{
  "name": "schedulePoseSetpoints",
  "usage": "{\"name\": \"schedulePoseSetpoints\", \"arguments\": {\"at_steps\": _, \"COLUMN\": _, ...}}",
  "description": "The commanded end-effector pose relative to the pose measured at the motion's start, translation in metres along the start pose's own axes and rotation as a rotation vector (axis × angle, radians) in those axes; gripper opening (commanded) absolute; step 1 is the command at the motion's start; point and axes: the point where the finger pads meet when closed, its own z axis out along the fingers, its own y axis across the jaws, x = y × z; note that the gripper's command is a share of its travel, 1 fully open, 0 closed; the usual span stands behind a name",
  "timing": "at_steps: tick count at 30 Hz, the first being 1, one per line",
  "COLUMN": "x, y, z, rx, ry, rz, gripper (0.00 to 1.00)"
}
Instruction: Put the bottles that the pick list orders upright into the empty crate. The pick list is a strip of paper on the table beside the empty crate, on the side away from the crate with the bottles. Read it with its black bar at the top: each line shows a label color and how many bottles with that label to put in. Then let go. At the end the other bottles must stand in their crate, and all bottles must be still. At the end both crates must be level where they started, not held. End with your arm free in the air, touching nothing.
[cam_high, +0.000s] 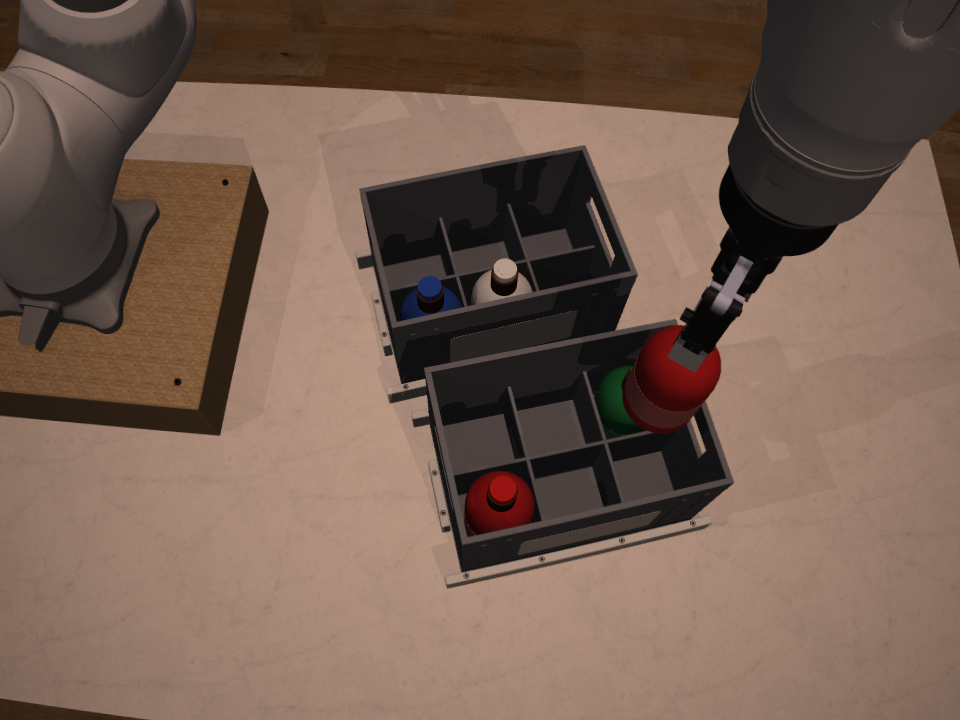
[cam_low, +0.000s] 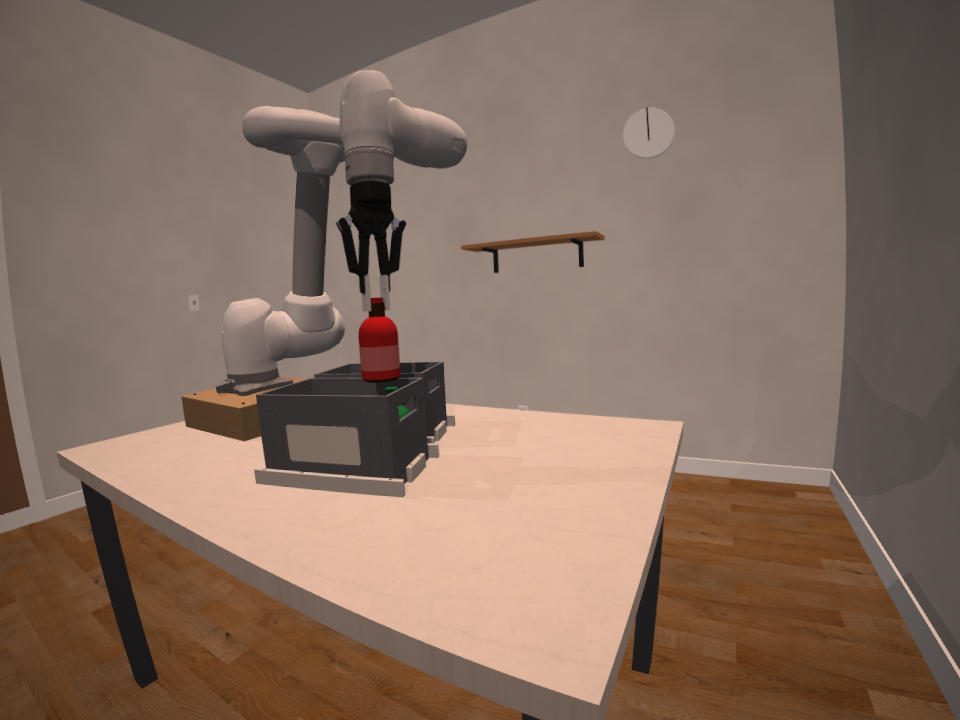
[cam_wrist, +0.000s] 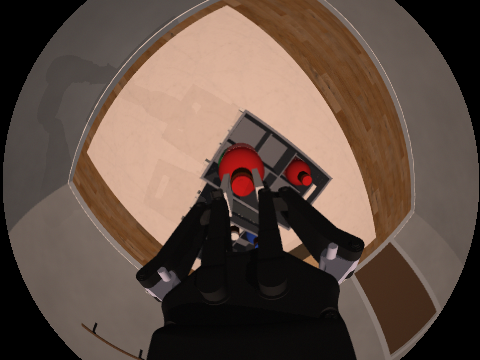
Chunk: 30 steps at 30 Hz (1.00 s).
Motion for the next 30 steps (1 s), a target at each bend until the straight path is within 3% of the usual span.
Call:
{"name": "schedulePoseSetpoints", "arguments": {"at_steps": 1, "x": -0.004, "y": -0.003, "z": 0.0, "rx": 0.0, "ry": 0.0, "rz": 0.0, "gripper": 0.0}}
{"name": "schedulePoseSetpoints", "arguments": {"at_steps": 30, "x": -0.043, "y": -0.035, "z": 0.0, "rx": 0.0, "ry": 0.0, "rz": 0.0, "gripper": 0.0}}
